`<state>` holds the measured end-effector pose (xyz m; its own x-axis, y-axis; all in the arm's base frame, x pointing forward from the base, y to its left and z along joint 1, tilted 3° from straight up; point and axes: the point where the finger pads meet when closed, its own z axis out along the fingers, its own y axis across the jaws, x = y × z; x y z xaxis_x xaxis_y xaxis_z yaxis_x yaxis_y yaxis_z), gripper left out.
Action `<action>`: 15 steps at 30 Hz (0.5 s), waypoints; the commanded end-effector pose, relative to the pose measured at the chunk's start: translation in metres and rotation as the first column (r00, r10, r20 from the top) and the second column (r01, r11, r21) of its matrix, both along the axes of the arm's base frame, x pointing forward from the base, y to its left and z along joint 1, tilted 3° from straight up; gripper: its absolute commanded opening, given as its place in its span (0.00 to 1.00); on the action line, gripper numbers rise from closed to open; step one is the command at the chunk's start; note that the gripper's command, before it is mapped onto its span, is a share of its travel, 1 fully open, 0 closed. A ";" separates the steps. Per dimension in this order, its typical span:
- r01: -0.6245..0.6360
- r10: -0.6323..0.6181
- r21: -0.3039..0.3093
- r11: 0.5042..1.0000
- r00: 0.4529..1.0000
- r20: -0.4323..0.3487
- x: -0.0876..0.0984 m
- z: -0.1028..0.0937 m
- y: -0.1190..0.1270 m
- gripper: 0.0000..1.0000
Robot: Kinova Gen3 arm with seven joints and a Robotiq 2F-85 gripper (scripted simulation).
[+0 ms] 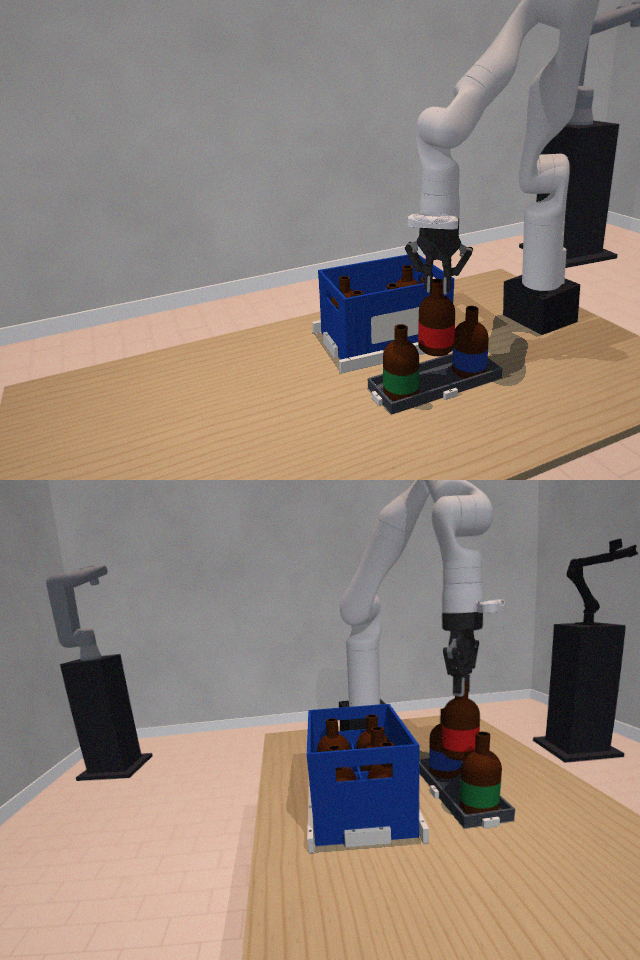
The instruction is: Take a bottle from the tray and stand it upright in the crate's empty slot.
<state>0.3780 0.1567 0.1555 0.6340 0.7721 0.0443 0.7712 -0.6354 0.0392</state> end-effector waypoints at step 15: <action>0.000 0.000 0.001 1.000 1.000 0.001 0.000 0.007 0.000 0.00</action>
<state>0.3775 0.1559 0.1604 0.6350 0.7713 0.0421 0.7704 -0.6364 0.0392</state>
